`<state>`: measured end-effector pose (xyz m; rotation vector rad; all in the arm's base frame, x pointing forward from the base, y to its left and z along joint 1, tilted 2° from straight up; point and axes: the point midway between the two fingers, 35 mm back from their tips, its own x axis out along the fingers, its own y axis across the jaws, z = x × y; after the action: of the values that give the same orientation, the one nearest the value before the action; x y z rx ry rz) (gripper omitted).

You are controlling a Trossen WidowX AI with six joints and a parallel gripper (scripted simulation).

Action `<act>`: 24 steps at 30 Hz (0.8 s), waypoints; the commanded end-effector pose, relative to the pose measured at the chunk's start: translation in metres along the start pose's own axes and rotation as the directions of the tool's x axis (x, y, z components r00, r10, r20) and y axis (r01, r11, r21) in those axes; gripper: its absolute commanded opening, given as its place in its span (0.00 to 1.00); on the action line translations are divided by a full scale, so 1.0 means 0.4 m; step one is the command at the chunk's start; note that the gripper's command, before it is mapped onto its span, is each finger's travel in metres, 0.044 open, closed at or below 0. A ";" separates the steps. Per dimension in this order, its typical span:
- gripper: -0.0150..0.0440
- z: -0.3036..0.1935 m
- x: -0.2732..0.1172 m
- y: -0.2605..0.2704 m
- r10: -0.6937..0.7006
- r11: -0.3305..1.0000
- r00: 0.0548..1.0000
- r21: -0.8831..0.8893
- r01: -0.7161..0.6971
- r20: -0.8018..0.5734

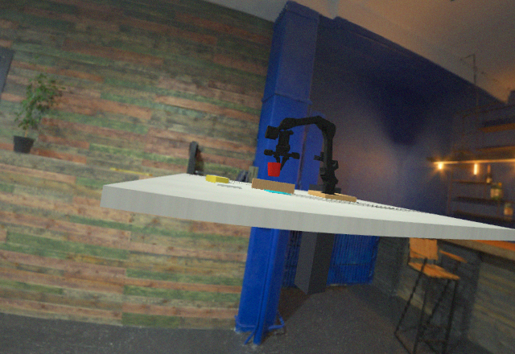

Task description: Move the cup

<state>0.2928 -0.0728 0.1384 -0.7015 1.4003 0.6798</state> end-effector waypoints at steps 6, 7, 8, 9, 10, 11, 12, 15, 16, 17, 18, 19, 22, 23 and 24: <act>0.25 0.046 -0.002 0.022 -0.001 1.000 1.000 0.003 0.001 -0.002; 0.25 0.051 -0.002 0.024 -0.001 1.000 1.000 0.003 0.001 -0.002; 0.25 0.056 -0.002 0.026 -0.001 1.000 1.000 0.003 0.001 -0.002; 0.25 0.061 -0.002 0.028 -0.001 1.000 1.000 0.003 0.001 -0.001; 0.25 0.066 -0.003 0.031 -0.001 1.000 1.000 0.003 0.001 -0.001; 0.25 0.071 -0.003 0.033 -0.001 1.000 1.000 0.003 0.001 -0.001; 0.25 0.076 -0.003 0.036 -0.001 1.000 1.000 0.003 0.001 -0.001; 0.25 0.091 -0.003 0.043 0.000 1.000 1.000 0.003 0.000 0.000; 0.25 0.096 -0.003 0.045 0.000 1.000 1.000 0.003 0.000 0.000; 0.25 0.101 -0.004 0.047 0.000 1.000 1.000 0.003 0.000 0.000; 0.25 0.106 -0.004 0.050 0.000 1.000 1.000 0.003 0.000 0.000; 0.25 0.111 -0.004 0.052 0.000 1.000 1.000 0.003 0.000 0.001; 0.25 0.126 -0.004 0.060 0.000 1.000 1.000 0.003 0.000 0.001; 0.25 0.131 -0.004 0.062 0.000 1.000 1.000 0.003 0.000 0.001; 0.25 0.136 -0.005 0.064 0.001 1.000 1.000 0.003 -0.001 0.001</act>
<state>0.3046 -0.0211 0.1404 -0.6968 1.3991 0.6848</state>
